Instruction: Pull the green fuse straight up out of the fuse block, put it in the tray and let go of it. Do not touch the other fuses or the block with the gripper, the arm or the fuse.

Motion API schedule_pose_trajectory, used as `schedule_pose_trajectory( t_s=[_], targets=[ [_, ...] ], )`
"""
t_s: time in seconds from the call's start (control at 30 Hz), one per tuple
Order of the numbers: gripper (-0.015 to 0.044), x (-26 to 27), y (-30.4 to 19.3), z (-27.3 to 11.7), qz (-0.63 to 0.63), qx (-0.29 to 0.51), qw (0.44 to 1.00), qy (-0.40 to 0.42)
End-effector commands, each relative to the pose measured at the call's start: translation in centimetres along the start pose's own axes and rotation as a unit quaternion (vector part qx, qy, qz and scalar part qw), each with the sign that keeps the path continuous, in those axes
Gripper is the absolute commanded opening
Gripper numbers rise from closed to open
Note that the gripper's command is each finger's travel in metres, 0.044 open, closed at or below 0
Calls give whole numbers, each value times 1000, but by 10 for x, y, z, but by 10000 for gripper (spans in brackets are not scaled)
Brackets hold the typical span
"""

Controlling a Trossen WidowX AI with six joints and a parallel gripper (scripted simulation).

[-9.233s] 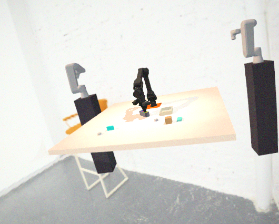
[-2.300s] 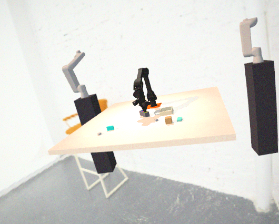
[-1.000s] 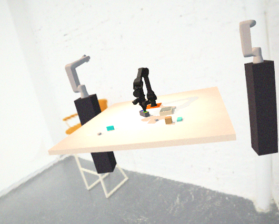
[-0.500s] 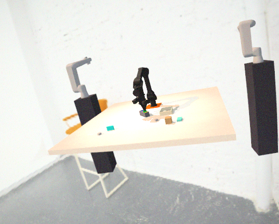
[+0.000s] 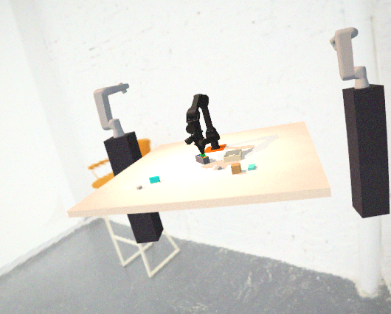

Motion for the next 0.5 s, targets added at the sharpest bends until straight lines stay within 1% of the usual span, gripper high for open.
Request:
schedule_pose_trajectory(
  t_s=[0.0, 0.47],
  targets=[
    [0, 1, 1, -4, 0, -2, 1000, 1],
    [0, 1, 0, -11, -1, -2, 1000, 1]
  ],
)
Point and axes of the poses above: the point midway between the two fingers, 35 mm back from their tips, its own z axis out along the fingers, its own x axis across the jaws, y = z × x, the point moved 10 cm from there along -z, back along the fingers, and after that the axes turned 7 degrees about -z, right-handed, at the moved point
